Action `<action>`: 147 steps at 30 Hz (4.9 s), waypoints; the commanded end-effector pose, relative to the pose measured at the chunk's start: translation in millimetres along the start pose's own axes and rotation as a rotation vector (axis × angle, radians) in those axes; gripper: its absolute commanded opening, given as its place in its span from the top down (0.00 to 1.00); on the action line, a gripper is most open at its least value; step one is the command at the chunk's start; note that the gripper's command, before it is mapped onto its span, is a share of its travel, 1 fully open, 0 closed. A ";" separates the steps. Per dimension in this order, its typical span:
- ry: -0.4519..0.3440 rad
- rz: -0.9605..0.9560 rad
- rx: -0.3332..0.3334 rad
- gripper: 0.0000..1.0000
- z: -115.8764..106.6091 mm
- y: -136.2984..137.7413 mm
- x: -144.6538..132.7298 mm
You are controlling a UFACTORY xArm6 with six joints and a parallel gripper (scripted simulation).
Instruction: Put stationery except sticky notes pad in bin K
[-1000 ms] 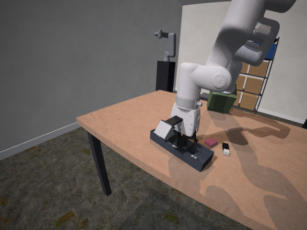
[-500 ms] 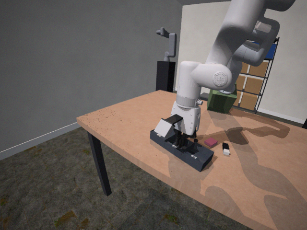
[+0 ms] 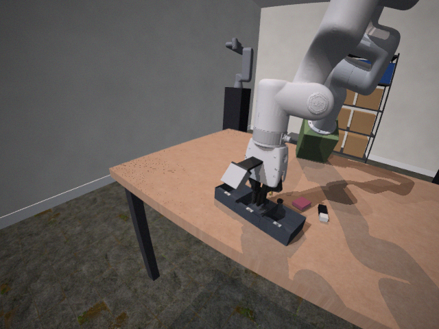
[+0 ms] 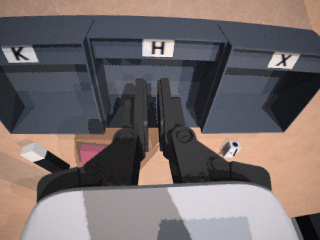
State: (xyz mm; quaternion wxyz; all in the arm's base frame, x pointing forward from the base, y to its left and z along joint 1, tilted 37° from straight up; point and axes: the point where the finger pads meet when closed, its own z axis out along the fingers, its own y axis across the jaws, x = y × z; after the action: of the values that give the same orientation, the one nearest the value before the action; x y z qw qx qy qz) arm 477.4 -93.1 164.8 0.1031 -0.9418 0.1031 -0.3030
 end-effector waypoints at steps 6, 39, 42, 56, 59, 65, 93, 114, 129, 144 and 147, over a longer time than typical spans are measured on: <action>0.002 0.000 -0.001 0.93 -23.9 -0.1 1.3; 0.002 0.000 0.000 0.93 -28.3 -83.7 0.2; 0.002 0.000 0.000 0.93 -25.7 -83.7 0.2; 0.002 0.000 0.000 0.93 11.7 -83.8 0.1; 0.002 0.000 0.000 0.93 14.3 -83.8 0.1; 0.002 0.000 0.000 0.93 21.4 -83.8 0.1; 0.002 0.000 0.000 0.93 21.4 -83.8 0.1; 0.002 0.000 0.000 0.93 17.5 -83.7 0.1; 0.002 0.000 0.000 0.93 0.1 -83.7 0.1; 0.002 0.000 0.000 0.93 -31.0 -83.8 0.2; 0.002 0.000 0.000 0.93 -39.3 -83.7 0.2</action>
State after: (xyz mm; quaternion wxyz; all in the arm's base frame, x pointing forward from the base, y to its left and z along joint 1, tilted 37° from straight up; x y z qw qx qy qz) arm 470.6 -17.0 208.9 0.1038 -0.9414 0.1028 -0.3040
